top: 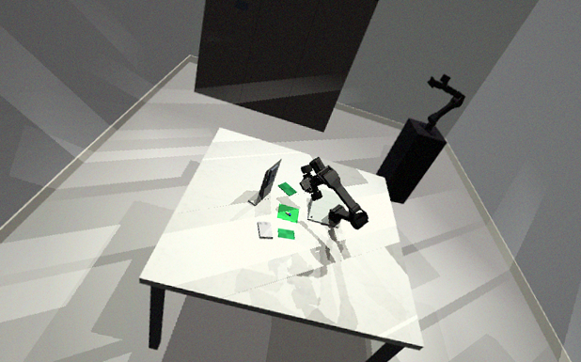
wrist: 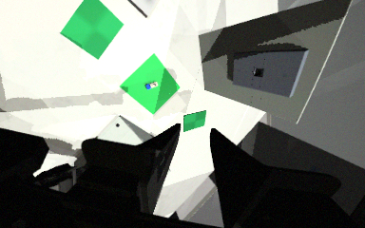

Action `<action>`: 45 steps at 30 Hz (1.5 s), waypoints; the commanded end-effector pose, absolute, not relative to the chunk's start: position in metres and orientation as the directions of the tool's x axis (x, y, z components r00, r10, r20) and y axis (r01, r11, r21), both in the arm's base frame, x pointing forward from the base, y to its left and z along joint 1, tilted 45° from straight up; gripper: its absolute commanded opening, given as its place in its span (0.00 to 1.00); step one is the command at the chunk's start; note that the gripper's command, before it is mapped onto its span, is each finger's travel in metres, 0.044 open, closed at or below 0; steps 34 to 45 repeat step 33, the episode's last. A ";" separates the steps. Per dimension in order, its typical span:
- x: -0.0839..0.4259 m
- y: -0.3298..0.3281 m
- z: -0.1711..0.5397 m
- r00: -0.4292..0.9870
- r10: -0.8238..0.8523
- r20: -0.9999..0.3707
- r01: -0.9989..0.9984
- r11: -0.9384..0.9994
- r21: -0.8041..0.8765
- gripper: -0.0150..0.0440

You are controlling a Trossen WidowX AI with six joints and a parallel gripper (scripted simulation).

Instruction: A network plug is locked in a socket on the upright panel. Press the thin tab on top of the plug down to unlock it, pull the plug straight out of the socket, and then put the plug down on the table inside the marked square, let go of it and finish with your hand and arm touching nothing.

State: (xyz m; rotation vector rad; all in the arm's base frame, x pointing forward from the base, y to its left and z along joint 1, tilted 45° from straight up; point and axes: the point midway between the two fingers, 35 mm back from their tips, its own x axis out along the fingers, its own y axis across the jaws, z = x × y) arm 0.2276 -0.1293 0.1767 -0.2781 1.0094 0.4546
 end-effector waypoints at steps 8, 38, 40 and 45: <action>0.227 -0.131 0.180 0.452 0.241 -0.859 -0.494 0.869 -0.016 0.92; 0.227 -0.131 0.180 0.452 0.241 -0.859 -0.494 0.869 -0.016 1.00; 0.227 -0.131 0.180 0.452 0.241 -0.859 -0.494 0.869 -0.016 1.00; 0.227 -0.131 0.180 0.452 0.241 -0.859 -0.494 0.869 -0.016 1.00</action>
